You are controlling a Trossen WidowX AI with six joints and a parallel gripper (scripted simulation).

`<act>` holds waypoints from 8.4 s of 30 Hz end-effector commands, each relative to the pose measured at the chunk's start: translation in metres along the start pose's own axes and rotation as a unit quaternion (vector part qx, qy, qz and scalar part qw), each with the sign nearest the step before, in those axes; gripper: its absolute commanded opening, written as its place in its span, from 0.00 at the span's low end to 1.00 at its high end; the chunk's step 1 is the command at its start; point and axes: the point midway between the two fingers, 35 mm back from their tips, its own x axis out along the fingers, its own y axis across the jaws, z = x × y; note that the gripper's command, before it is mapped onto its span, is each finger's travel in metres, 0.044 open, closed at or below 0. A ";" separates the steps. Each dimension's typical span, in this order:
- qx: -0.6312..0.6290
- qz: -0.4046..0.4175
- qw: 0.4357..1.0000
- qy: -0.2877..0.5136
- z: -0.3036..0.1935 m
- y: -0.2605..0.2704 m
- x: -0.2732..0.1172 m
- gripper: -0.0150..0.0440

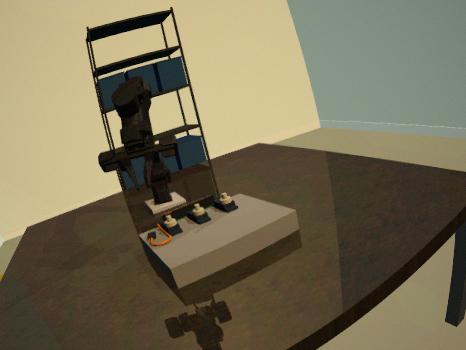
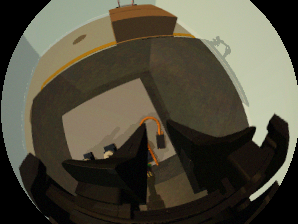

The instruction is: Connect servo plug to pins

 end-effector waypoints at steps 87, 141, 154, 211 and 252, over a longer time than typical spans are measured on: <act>0.258 -0.049 0.919 0.293 -0.058 -0.015 0.024 0.25; 0.890 -0.267 0.341 0.138 -0.141 0.005 -0.033 0.25; 0.943 -0.292 0.141 0.077 -0.165 0.009 -0.042 0.25; 0.945 -0.292 0.127 0.073 -0.156 0.023 0.009 0.25; 0.945 -0.291 0.127 0.073 -0.138 0.027 0.011 0.74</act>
